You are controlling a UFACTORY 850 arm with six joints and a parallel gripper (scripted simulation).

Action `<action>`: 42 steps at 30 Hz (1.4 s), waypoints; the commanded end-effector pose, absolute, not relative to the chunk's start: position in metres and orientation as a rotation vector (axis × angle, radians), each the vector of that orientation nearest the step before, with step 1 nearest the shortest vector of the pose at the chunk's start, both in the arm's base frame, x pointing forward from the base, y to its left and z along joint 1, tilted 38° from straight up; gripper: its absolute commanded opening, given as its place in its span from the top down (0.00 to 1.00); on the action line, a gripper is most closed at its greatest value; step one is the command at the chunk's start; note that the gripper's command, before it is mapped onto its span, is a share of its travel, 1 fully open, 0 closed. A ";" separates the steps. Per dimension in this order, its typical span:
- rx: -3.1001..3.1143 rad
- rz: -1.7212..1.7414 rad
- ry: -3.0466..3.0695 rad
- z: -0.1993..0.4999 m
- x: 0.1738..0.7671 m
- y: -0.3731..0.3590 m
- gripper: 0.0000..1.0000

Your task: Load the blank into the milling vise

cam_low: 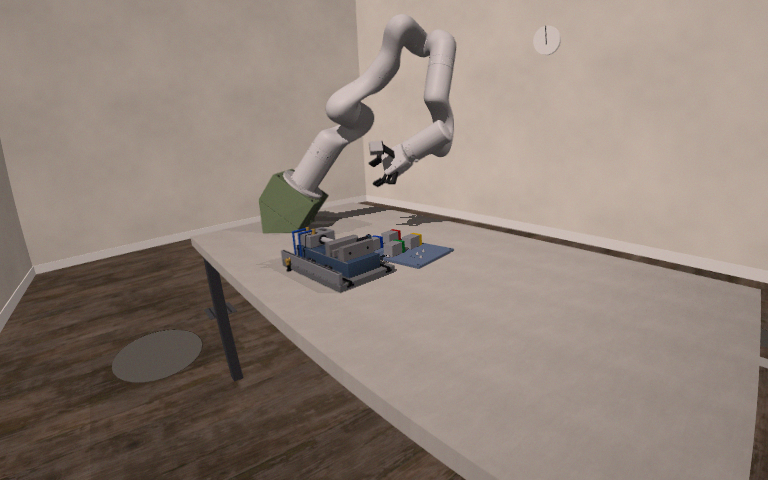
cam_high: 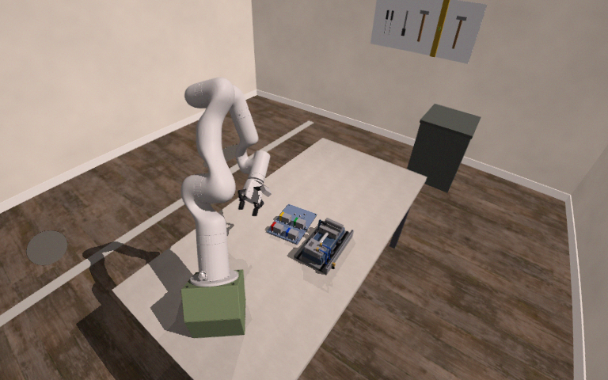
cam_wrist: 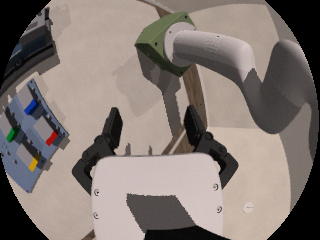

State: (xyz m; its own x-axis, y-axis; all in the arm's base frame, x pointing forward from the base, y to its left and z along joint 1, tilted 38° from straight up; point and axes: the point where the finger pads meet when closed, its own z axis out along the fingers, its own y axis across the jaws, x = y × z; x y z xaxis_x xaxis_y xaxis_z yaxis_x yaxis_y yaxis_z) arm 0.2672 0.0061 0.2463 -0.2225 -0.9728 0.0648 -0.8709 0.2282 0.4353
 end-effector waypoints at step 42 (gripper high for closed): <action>2.148 -0.149 -2.485 0.291 0.307 -0.055 0.00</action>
State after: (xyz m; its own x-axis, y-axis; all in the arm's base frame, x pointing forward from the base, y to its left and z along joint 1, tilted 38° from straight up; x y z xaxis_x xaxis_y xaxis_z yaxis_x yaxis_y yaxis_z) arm 0.3067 -0.0550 0.2903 -0.1410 -0.9755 -0.1688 -0.9888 0.1473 -0.0252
